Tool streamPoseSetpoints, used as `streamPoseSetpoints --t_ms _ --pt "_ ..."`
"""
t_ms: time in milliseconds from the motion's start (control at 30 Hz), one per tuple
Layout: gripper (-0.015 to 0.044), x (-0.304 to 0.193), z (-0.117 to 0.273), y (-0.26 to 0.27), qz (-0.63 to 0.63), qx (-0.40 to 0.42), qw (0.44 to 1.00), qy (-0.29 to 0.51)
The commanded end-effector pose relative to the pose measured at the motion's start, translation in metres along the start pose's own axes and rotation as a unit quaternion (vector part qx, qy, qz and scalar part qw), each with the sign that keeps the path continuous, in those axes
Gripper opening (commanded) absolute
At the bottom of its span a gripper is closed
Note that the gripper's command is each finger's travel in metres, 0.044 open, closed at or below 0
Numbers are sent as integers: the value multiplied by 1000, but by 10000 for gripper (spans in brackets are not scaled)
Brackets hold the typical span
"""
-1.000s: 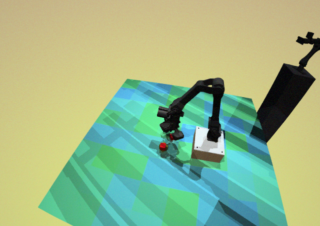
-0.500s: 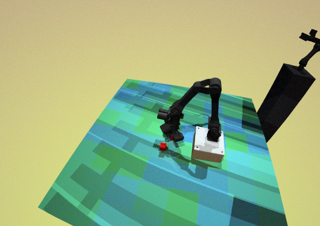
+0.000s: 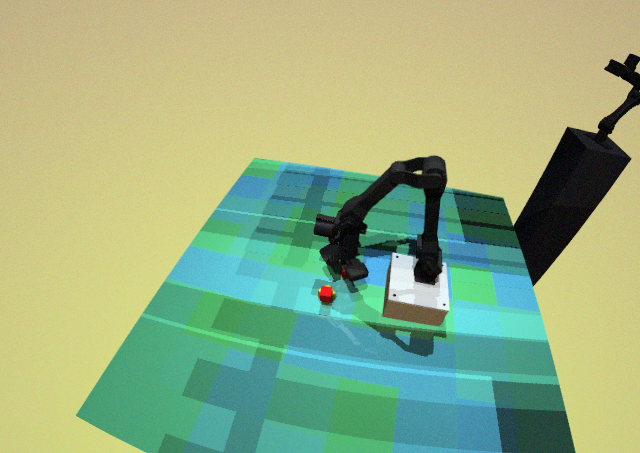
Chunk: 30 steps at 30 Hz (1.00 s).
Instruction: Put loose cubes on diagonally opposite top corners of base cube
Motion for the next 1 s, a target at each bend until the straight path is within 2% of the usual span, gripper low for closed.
streamPoseSetpoints --t_ms 0,767,967 --pt "105 3 16 -2 2 -5 1000 -6" --pt "105 -2 88 1 2 -5 1000 -6" --pt "105 -1 93 2 12 -5 1000 -6"
Point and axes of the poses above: the point midway between the two fingers, 35 mm back from their tips, its own z axis back along the fingers, its own y axis across the jaws, x = y × z, the point moved 8 cm from there along z, back along the fingers, and after that the axes turned 4 degrees about -z, right-handed, at the moved point
